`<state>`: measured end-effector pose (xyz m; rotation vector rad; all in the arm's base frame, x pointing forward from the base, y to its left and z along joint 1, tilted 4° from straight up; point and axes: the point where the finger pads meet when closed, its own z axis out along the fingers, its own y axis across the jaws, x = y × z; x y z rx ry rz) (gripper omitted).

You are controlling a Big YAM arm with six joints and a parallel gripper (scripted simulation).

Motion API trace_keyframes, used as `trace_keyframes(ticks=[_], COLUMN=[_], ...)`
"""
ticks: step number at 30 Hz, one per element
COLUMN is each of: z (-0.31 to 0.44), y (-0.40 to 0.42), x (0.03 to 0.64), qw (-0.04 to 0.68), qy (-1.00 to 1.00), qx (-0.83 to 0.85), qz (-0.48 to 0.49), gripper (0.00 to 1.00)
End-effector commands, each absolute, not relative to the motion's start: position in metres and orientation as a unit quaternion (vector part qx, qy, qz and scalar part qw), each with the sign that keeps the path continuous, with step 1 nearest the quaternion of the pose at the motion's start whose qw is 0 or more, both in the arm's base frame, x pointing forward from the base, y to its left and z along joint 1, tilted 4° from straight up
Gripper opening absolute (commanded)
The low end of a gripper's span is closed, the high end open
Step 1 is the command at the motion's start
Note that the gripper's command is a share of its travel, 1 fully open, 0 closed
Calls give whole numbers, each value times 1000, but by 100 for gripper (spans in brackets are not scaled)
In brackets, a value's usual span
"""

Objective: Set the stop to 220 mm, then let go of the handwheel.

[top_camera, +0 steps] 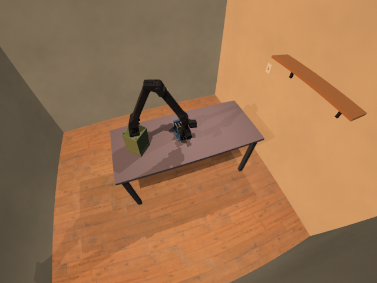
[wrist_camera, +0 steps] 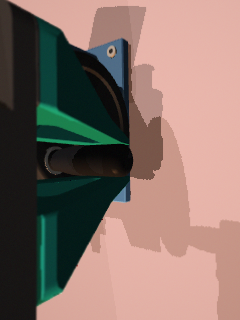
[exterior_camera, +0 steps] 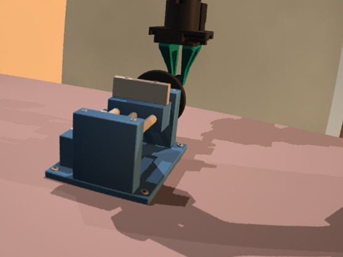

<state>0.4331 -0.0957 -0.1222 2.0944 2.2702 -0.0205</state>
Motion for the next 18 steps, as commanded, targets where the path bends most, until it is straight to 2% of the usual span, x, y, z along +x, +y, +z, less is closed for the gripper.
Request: trace_keyframes(ticks=[1, 18], z=[-87, -77], y=[-95, -93], x=[470, 483], qw=[63, 63], qy=[734, 734], qx=[676, 676], qz=[16, 18], gripper=[6, 6])
